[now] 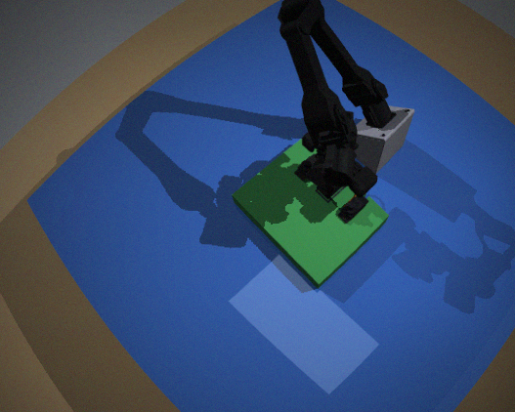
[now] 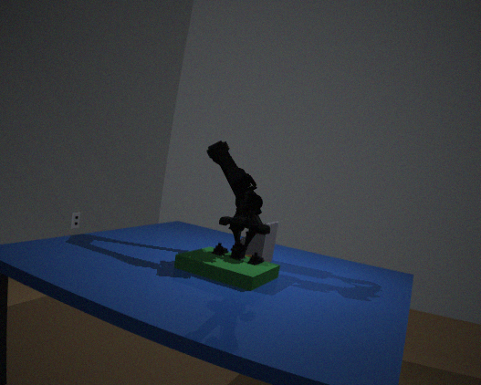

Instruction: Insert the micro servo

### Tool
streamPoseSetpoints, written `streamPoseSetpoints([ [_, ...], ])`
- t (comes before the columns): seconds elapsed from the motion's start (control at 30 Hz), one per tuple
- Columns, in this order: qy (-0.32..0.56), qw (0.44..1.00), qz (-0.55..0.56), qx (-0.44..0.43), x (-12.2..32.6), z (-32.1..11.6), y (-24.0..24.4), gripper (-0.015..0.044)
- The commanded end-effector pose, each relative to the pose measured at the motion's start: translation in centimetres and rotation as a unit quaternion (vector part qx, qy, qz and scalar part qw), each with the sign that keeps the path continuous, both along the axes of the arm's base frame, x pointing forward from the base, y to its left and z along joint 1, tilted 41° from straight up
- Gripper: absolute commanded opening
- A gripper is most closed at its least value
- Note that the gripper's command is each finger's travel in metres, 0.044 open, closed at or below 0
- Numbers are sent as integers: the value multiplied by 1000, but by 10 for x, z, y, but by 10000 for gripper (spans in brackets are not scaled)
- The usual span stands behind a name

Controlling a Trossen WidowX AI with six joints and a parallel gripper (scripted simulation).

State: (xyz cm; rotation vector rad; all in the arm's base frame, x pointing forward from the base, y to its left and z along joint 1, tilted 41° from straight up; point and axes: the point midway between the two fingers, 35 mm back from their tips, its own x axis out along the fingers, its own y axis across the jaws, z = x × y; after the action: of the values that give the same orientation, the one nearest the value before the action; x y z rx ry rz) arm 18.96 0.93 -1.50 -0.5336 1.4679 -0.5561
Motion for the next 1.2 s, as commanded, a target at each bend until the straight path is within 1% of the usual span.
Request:
streamPoseSetpoints([
  [0.0,1,1000,3,-1,0,-3,-2,0],
  [1.17,1,1000,3,-2,0,-23,-19,0],
])
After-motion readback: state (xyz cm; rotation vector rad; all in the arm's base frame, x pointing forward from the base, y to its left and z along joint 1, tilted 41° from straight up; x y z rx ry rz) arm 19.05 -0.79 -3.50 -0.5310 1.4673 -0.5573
